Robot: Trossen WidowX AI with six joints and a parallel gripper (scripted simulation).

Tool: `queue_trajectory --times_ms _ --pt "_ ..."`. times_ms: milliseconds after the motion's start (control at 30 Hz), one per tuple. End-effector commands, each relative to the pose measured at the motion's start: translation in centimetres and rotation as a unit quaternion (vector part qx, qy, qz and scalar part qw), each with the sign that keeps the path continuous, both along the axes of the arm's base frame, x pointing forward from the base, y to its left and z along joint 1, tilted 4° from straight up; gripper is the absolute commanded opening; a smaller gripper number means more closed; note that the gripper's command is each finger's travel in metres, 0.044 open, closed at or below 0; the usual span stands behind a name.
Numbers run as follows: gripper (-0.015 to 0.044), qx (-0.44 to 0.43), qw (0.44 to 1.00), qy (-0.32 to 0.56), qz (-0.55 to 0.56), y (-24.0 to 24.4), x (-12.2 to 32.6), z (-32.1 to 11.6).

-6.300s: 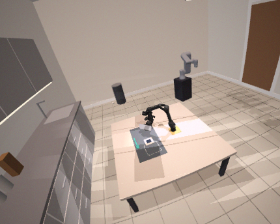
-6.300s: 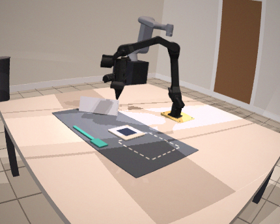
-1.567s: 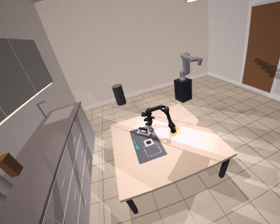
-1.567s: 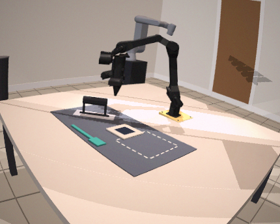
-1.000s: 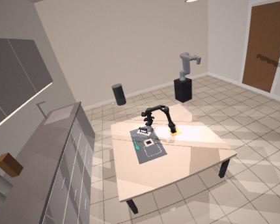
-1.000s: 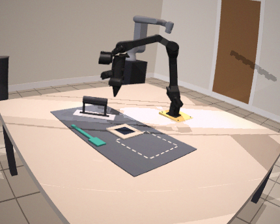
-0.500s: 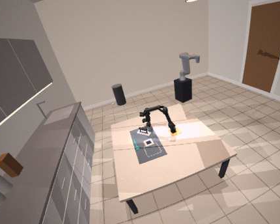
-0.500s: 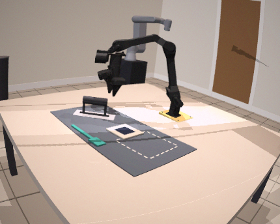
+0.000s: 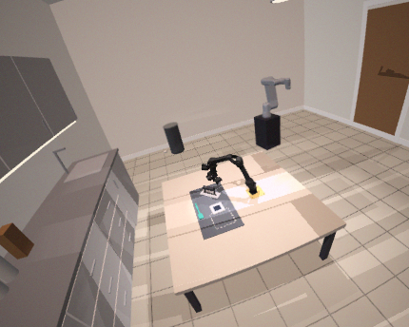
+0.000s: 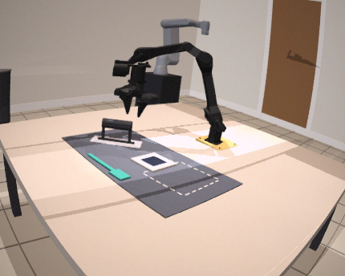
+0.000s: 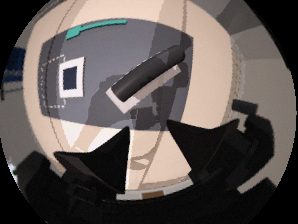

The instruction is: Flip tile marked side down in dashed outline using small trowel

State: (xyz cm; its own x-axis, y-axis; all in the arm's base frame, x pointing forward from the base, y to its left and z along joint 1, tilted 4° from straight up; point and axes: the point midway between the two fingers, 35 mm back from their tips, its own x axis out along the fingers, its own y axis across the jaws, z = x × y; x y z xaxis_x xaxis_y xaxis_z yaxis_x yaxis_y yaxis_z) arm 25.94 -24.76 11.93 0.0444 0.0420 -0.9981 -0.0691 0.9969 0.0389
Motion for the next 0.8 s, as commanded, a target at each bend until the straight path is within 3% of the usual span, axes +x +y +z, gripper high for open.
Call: queue_trajectory --times_ms 0,367,767 --pt "0.0270 -0.003 0.998 -0.001 0.061 -0.2 0.5 0.1" --pt "0.0270 -0.011 0.969 -0.010 0.247 -0.5 1.9 0.6" --pt "0.0270 -0.018 0.898 -0.018 0.440 -0.7 3.5 1.0"
